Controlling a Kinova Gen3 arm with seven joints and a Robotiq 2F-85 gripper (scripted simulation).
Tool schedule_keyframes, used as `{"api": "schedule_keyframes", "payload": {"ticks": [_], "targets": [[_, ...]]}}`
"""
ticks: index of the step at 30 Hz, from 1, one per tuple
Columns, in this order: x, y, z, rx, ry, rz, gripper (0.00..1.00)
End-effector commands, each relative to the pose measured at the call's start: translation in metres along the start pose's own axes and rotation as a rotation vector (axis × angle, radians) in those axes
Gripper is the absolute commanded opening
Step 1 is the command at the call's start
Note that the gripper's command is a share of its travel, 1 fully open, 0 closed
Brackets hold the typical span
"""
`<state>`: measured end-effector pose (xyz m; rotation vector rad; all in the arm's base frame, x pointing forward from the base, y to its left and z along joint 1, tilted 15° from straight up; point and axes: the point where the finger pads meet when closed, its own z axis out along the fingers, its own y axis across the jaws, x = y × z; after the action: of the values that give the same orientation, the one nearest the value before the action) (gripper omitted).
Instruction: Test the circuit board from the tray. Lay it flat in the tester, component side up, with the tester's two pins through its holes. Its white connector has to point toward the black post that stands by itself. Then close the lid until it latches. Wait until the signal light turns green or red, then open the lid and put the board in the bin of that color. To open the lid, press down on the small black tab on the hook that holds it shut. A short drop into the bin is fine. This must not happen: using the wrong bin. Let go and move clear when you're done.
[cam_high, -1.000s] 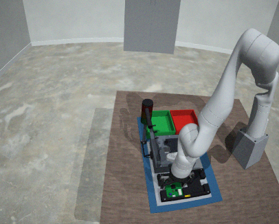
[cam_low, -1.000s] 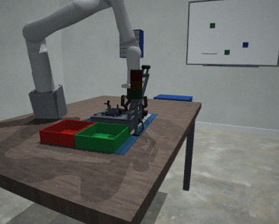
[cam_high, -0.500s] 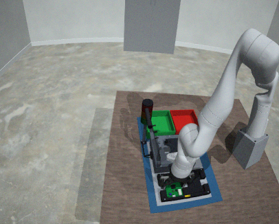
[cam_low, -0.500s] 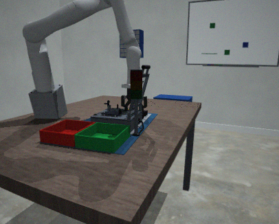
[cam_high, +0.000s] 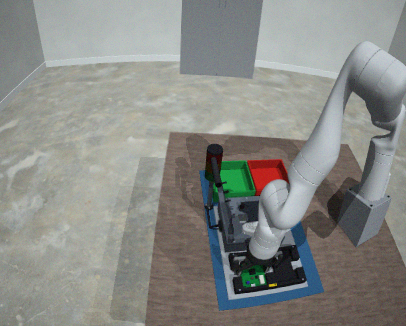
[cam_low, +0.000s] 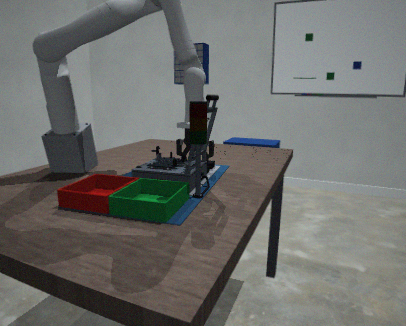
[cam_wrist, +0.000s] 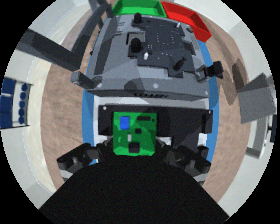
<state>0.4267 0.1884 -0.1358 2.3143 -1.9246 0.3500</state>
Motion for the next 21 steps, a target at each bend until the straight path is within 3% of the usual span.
{"api": "schedule_keyframes", "payload": {"ticks": [1,21], "targets": [[-0.0004,-0.0007,-0.0008,0.002,-0.001,0.000,0.80],[-0.0004,-0.0007,-0.0008,0.002,-0.001,0.000,0.77]]}}
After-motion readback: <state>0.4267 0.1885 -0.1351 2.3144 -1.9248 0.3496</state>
